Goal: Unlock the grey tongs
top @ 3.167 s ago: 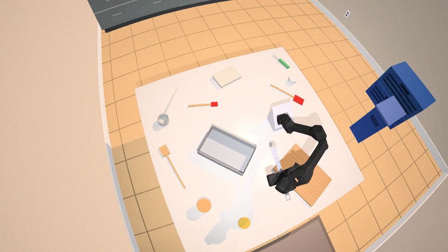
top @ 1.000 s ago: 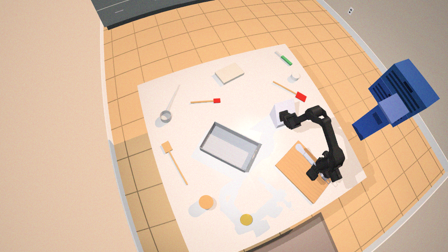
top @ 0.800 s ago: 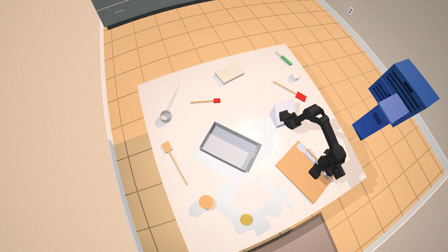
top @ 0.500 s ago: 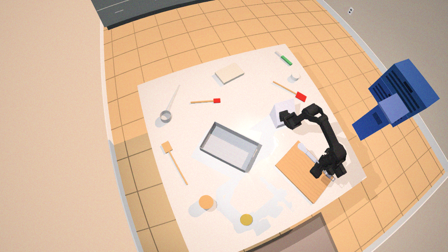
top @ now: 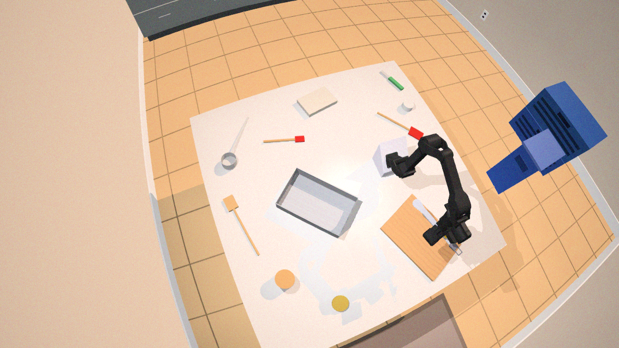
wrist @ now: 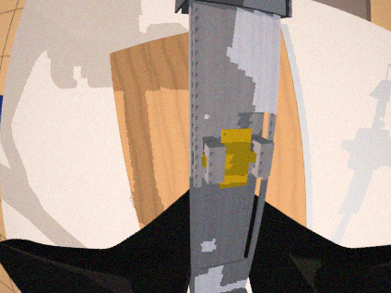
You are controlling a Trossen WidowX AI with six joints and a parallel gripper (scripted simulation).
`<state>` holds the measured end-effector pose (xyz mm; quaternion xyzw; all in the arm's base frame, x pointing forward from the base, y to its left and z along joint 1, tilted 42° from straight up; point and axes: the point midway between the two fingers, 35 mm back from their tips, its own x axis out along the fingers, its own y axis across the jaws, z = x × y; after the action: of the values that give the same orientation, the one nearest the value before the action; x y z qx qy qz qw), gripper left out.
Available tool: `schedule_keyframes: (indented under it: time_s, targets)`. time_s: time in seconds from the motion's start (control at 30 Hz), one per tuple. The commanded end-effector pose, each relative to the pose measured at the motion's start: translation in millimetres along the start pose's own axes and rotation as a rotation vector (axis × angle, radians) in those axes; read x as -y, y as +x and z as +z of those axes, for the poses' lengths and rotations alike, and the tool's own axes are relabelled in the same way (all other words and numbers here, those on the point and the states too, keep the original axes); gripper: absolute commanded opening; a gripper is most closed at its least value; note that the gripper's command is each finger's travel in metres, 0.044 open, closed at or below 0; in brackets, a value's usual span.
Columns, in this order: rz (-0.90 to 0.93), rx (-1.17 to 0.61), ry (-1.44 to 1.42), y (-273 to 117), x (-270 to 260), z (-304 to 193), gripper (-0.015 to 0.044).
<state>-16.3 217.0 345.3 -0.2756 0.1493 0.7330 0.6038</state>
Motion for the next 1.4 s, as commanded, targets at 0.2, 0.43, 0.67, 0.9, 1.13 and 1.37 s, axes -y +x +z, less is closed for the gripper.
schedule_keyframes:
  time_s: [0.2, 0.43, 0.67, 0.9, 1.13, 1.37]
  targets:
    - [0.022, 0.19, 0.079, -6.7, 6.3, 6.9, -0.015]
    - [0.031, 0.321, 0.104, -12.5, 10.7, 9.7, -0.015]
    - [0.038, 0.443, 0.097, -20.0, 13.0, 10.1, -0.015]
    - [0.042, 0.55, 0.061, -27.7, 12.6, 7.1, -0.015]
    - [0.044, 0.636, -0.001, -34.3, 9.0, 0.5, -0.015]
    - [0.046, 0.696, -0.084, -38.0, 2.4, -10.4, -0.015]
